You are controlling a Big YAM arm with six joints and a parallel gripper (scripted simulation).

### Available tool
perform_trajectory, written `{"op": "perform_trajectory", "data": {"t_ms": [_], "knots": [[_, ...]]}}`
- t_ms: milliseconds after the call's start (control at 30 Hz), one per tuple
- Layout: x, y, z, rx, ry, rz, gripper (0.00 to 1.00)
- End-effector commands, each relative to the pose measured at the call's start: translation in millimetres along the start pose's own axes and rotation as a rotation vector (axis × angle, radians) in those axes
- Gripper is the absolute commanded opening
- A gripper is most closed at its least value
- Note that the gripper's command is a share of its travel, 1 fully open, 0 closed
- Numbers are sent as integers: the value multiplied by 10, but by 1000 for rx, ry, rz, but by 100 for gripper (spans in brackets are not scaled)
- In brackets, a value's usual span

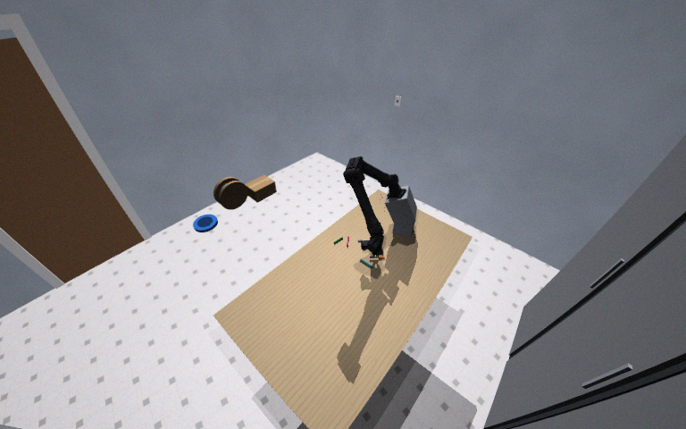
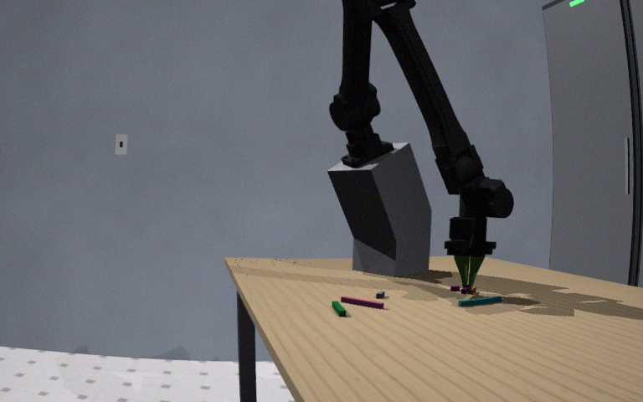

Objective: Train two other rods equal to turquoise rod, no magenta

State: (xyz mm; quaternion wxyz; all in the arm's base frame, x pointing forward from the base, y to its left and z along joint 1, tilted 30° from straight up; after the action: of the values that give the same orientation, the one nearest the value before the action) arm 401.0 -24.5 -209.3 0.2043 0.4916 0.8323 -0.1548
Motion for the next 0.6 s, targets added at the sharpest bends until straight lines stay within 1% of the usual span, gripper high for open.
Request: {"op": "perform_trajectory", "data": {"t_ms": [0,567], "knots": [[-30,77,-39,-20,-7,-3,3],[-3,70,-39,-12,-3,-14,3]]}}
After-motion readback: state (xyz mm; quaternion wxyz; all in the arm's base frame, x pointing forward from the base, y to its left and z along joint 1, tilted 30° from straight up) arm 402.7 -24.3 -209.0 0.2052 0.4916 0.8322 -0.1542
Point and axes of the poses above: the point where the finger pads meet when closed, its own z axis out along the fingers, its own y axis across the jaws, x = y × z, the point moved 1 cm from there along -z, back along the fingers, and after that the axes turned 15 degrees about z, right-handed, at the moved point
